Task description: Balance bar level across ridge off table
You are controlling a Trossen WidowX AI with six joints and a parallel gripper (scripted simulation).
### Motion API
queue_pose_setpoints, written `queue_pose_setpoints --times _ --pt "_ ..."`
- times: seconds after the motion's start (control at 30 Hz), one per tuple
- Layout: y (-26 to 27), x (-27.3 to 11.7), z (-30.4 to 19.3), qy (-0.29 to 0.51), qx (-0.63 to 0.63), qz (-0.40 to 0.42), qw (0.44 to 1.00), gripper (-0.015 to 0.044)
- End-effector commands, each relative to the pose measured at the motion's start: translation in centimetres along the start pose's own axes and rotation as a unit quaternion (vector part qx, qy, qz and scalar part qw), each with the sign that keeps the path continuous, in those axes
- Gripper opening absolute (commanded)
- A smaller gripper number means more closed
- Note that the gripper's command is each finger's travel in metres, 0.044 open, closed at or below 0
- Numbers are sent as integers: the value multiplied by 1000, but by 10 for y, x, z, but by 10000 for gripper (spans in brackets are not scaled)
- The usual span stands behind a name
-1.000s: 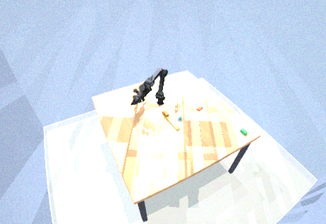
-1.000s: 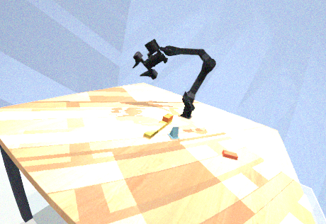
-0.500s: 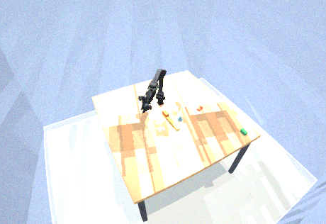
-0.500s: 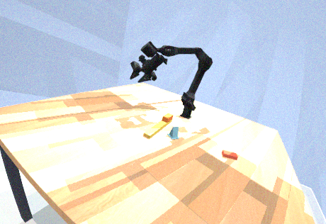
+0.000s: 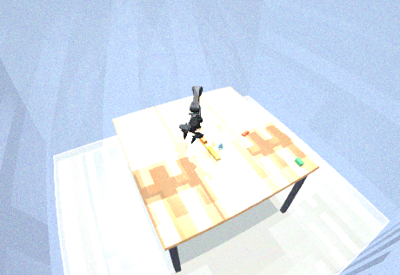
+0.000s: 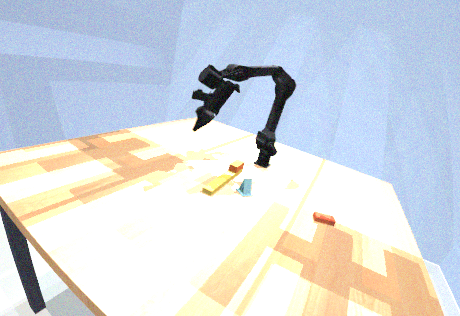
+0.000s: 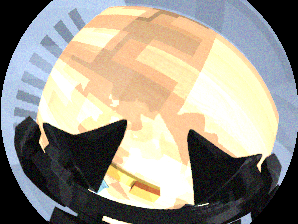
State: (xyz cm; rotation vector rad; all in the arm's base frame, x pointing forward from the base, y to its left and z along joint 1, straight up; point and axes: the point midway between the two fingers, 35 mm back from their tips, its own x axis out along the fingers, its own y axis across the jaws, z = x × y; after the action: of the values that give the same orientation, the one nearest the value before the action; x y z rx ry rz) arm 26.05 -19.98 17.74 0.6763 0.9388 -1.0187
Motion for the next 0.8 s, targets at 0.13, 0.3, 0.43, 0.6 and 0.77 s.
queue_pose_setpoints --times 0.13,0.3,0.43,0.6,0.77 --pt "33 -4 -33 58 -164 29 984 315" --pt "51 -7 -57 94 -270 49 957 315" --pt "63 -11 -78 122 -351 66 926 315" --pt "77 -17 -103 153 -447 89 877 315" --pt "87 -25 -130 182 -536 114 817 315"
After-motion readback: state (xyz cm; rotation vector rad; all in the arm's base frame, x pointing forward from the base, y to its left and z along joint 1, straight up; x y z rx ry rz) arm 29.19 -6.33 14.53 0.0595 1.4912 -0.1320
